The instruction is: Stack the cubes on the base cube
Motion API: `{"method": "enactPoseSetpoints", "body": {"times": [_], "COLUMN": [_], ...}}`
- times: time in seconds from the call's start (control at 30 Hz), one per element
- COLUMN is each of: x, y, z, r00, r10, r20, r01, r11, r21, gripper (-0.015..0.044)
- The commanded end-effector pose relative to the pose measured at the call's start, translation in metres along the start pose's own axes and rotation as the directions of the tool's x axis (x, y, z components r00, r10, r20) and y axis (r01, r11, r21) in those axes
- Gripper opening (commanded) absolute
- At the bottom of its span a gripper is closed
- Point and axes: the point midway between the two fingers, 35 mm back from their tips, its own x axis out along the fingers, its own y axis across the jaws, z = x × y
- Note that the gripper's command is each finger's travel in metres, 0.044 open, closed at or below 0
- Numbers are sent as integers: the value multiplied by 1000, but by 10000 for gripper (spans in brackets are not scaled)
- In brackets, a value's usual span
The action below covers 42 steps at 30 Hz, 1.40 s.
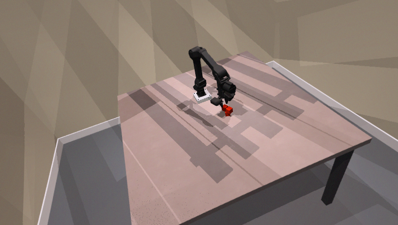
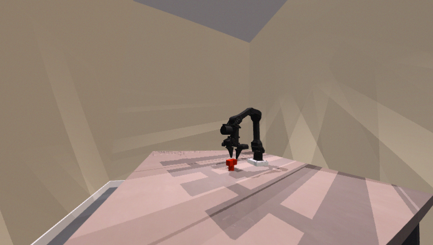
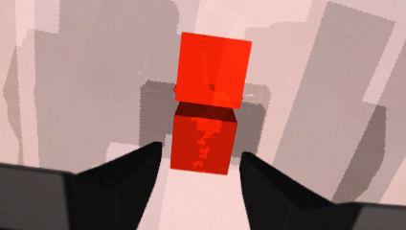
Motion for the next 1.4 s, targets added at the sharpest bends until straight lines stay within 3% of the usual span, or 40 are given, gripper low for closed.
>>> {"method": "enactPoseSetpoints", "body": {"times": [0.0, 1.0, 1.23, 1.37], "x": [-8, -45, -51, -55], "y": [0, 0, 0, 0], "z": [2, 2, 0, 0], "r00": [1000, 1000, 1000, 1000], "r10": [-1, -1, -1, -1], "r20": [11, 11, 6, 6], "r01": [1, 1, 1, 1], "r11": [1000, 1000, 1000, 1000], "r21": [0, 0, 0, 0], "gripper": [205, 205, 389, 400]}}
